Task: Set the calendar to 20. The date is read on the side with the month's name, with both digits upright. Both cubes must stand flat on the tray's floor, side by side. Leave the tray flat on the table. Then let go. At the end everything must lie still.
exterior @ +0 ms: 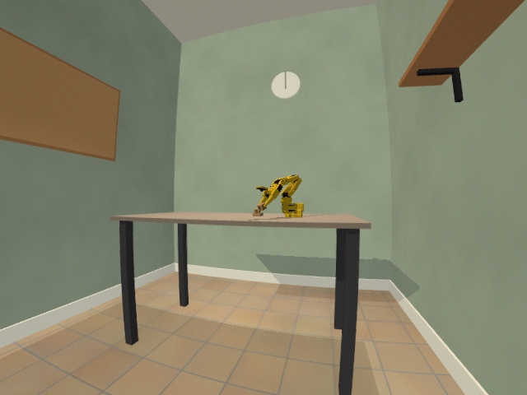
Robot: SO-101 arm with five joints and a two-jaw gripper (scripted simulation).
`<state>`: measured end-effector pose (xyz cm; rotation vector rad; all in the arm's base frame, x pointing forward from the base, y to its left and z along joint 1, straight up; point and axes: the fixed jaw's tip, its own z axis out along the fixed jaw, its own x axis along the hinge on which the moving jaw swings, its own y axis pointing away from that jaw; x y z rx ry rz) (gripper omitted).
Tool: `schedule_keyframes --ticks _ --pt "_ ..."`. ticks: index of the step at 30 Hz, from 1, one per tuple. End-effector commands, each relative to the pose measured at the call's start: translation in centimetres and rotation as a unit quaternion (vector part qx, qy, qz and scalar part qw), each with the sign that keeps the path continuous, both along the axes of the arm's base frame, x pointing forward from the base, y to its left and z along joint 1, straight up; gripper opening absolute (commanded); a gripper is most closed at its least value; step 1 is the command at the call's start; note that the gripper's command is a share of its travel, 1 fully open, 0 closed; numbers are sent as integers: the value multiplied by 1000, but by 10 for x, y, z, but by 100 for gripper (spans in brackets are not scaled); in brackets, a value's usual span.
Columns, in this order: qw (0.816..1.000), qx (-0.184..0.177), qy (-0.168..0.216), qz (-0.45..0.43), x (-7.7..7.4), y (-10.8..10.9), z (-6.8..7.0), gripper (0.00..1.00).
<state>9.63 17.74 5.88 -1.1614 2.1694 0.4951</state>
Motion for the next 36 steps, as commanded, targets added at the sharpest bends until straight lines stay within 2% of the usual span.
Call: schedule_keyframes --ticks 1,11,21,36 --pt "999 33 -24 -2 6 5 11 0" --pt "999 38 -27 -2 7 7 10 0" --pt "997 67 -47 -2 12 14 8 0" --pt "981 161 -109 -2 20 24 7 0"
